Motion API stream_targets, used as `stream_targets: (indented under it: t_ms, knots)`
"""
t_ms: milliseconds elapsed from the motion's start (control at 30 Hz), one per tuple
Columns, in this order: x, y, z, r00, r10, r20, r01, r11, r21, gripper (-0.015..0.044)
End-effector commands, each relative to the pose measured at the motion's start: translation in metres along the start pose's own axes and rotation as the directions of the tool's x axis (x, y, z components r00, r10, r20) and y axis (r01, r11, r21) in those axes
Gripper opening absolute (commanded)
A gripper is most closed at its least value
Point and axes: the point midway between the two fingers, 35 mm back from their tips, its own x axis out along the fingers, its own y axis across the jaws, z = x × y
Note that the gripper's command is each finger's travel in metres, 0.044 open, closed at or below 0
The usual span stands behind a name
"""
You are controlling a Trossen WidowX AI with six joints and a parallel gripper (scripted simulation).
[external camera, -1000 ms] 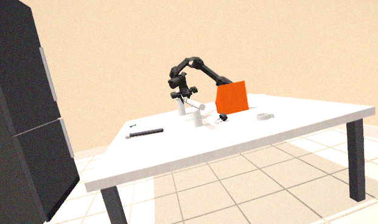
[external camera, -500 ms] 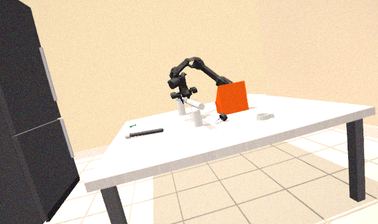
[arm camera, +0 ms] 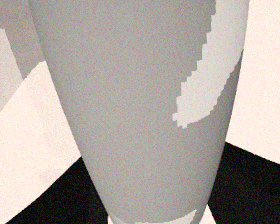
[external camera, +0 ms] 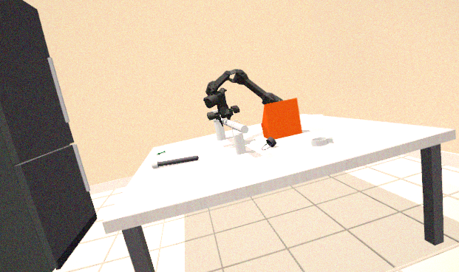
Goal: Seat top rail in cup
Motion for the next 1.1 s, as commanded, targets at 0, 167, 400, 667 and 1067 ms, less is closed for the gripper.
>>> stream_targets:
  t_ms: [0,167,400,667,1067]
  knots:
    - [-0.0036,-0.001,-0.0081,1.0,-0.018,-0.01,0.018,1.0,0.003,0.0]
    - [-0.0036,-0.001,-0.0081,1.0,-0.018,-0.01,0.018,1.0,0.003,0.0]
    - [-0.0027,-0.0008,-0.0061,1.0,-0.013,-0.008,0.014,1.0,0.003,0.0]
    - [0.0,0.0,0.0,1.0,0.0,0.0,0.0,1.0,0.0,0.0]
    - [-0.0007,-0.0005,-0.0011,1.0,-0.001,-0.004,0.001,1.0,-0.002,0.0]
